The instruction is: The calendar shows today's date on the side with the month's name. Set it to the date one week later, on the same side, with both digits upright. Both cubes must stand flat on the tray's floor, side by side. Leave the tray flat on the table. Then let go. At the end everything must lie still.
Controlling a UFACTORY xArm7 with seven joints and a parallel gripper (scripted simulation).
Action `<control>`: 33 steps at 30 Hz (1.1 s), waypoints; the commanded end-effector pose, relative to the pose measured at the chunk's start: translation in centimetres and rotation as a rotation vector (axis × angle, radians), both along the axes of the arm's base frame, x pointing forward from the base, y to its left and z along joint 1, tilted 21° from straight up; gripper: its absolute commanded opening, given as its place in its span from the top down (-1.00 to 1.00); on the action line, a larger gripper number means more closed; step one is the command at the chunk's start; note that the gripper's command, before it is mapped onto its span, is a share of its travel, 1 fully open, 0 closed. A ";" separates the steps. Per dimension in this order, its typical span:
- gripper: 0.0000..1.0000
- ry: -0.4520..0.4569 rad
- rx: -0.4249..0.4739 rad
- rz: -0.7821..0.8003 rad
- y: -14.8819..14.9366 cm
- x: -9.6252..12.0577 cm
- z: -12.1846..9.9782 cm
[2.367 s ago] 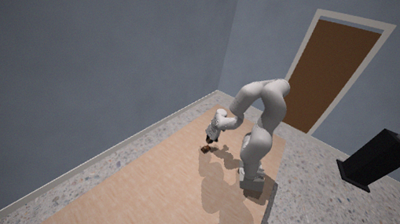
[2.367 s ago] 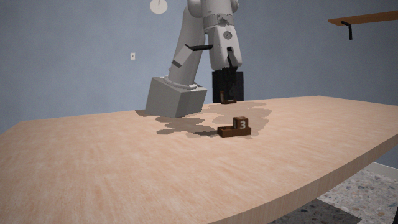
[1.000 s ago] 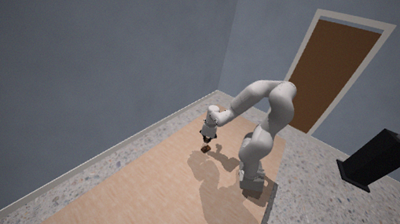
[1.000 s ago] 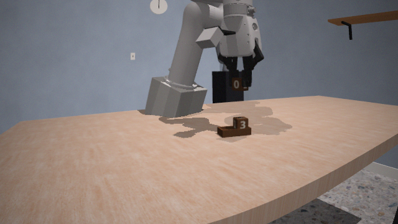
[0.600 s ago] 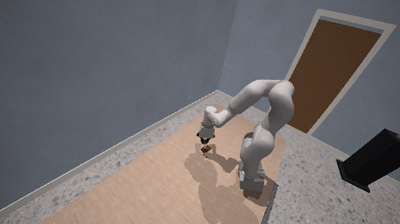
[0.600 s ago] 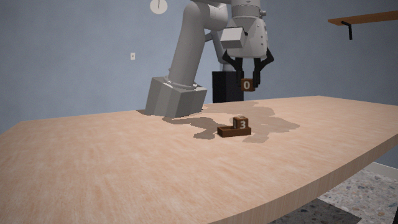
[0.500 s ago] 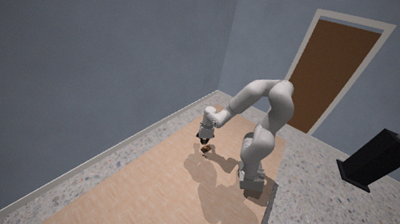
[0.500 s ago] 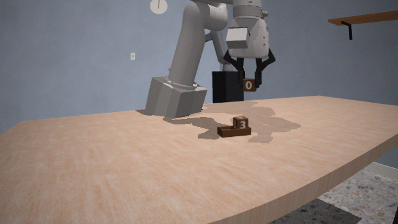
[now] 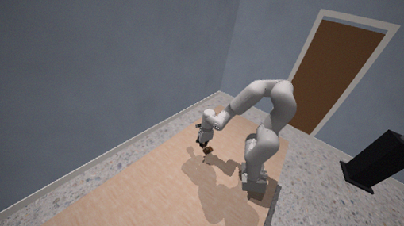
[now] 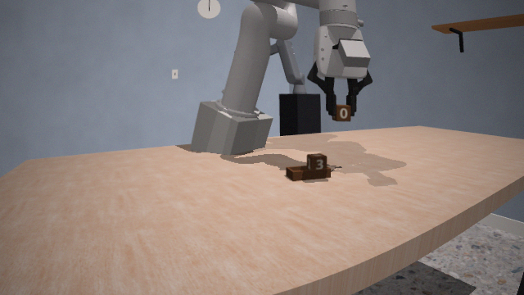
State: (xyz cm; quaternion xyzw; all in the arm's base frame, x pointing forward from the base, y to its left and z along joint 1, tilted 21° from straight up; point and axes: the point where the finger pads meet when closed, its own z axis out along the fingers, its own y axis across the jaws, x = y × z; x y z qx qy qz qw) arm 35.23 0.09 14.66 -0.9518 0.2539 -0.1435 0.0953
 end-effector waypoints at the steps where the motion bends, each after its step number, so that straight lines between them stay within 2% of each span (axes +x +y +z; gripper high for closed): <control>1: 0.47 -0.024 -0.047 0.165 1.0 0.4 0.3; 13: 0.47 -0.069 -0.157 0.485 3.1 0.8 0.6; 16: 0.47 -0.070 -0.161 0.495 3.2 0.8 0.6; 19: 0.47 -0.084 -0.193 0.590 3.8 0.9 0.7; 33: 0.47 -0.086 -0.199 0.606 3.9 1.0 0.7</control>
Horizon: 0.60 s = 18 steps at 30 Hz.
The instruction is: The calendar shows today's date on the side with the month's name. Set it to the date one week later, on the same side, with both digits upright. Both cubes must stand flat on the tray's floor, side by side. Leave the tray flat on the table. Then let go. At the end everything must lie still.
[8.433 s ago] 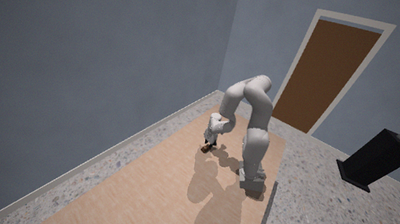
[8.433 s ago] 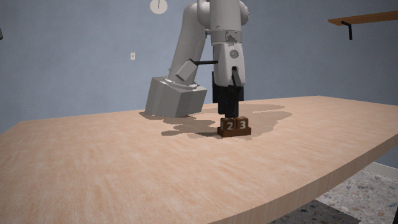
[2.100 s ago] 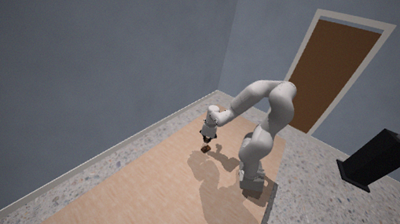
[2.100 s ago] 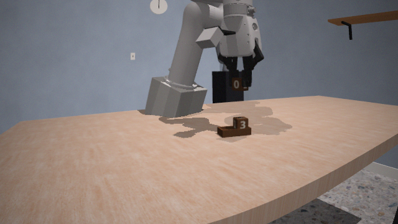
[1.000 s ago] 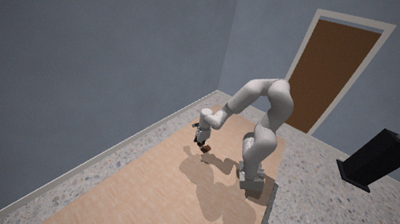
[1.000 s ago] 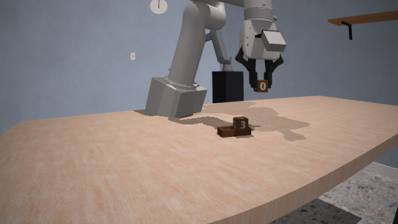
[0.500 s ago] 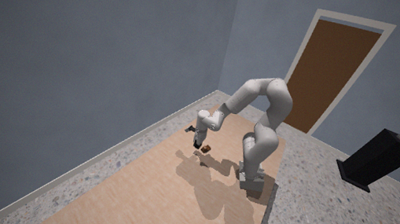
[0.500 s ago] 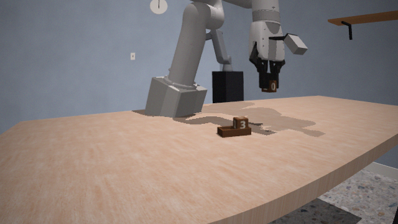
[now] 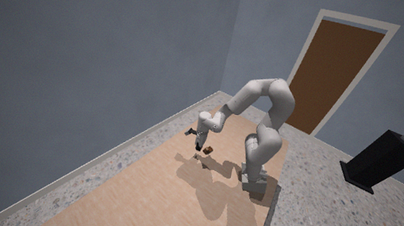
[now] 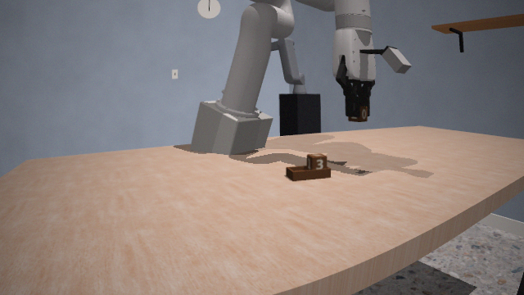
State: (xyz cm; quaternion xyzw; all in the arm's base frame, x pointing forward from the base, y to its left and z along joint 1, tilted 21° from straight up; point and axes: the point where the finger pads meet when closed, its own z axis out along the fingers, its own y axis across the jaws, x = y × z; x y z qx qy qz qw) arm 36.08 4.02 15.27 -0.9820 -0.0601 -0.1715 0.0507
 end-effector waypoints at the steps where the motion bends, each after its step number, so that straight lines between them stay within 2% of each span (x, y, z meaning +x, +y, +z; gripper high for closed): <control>1: 0.47 -0.003 0.000 0.001 0.0 0.1 0.1; 8: 0.47 -0.003 0.001 0.002 0.2 0.5 -1.1; 15: 0.47 -0.003 0.001 0.002 0.6 2.0 -5.2; 17: 0.47 -0.003 0.001 0.002 0.6 2.0 -5.2; 18: 0.47 -0.003 0.001 0.002 0.7 2.3 -5.8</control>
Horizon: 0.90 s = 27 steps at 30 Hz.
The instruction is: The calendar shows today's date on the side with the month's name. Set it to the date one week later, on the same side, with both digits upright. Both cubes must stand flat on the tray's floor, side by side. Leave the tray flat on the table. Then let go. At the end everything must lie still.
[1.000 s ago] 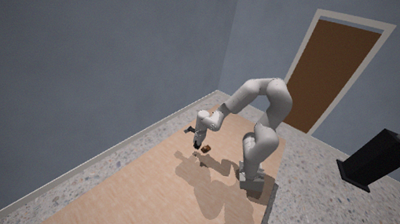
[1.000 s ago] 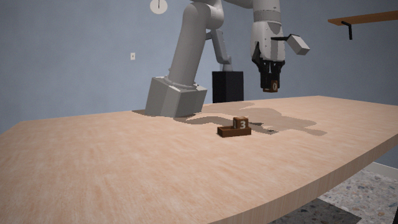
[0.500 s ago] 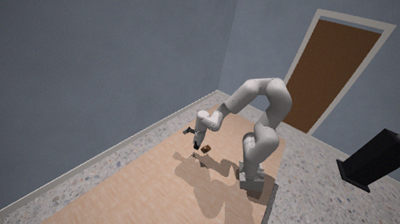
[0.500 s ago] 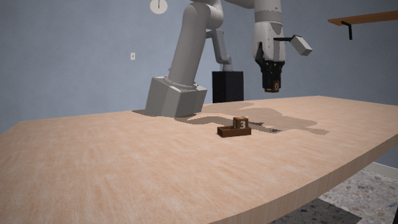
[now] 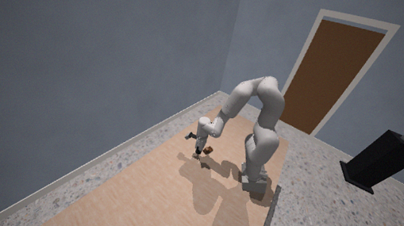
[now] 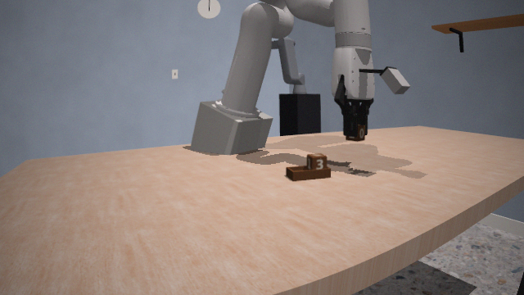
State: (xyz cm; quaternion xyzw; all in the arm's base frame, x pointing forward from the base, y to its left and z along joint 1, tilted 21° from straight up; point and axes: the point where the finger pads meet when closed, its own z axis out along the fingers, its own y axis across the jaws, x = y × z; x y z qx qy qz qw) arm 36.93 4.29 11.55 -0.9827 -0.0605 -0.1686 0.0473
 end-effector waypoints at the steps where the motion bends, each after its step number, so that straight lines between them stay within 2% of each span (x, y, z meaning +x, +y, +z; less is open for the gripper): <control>1: 0.47 -0.008 0.009 0.002 0.5 1.6 -2.7; 9: 0.47 -0.008 0.008 0.002 0.8 2.4 -4.7; 27: 0.47 -0.008 0.008 0.002 0.8 2.5 -5.2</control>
